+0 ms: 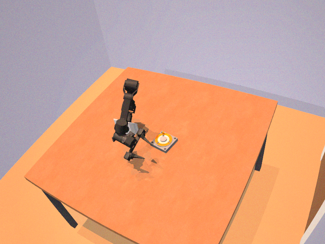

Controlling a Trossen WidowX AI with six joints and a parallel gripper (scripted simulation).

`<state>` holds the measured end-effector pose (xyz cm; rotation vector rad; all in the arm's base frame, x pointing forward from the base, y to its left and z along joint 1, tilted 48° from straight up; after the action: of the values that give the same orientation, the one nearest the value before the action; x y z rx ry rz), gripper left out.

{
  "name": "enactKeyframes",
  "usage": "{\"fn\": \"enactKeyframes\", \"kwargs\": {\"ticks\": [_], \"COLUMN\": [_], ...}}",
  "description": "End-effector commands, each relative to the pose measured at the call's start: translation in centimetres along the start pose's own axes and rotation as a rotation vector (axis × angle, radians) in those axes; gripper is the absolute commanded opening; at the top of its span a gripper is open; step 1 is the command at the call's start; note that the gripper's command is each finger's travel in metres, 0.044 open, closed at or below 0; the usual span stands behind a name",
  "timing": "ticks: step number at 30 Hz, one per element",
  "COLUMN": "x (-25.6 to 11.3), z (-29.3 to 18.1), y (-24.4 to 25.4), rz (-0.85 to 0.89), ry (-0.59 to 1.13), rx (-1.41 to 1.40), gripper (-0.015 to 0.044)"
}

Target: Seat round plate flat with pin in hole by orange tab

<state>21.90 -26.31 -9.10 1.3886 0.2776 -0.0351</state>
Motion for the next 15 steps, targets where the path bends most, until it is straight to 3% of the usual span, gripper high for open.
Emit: {"fn": "enactKeyframes", "kwargs": {"ticks": [1, 10, 15], "x": [0.1, 5.2, 7.3], "z": [0.0, -1.2, -4.2], "y": [0.1, 3.9, 7.8], "rz": [-0.004, -0.168, -0.278], "ry": [0.004, 0.227, 0.449], "rx": [-0.002, -0.089, -0.155], "gripper": [0.0374, 0.0137, 0.0006]}}
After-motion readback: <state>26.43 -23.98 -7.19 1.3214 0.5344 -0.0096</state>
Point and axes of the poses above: the point midway between the two fingers, 35 mm back from their tips, its own x axis out along the fingers, its own y axis across the jaws, z = x × y, the point moved 6 cm from there along -x, back along the fingers, and after that the axes turned 6 degrees about x, right-handed, at the moved point
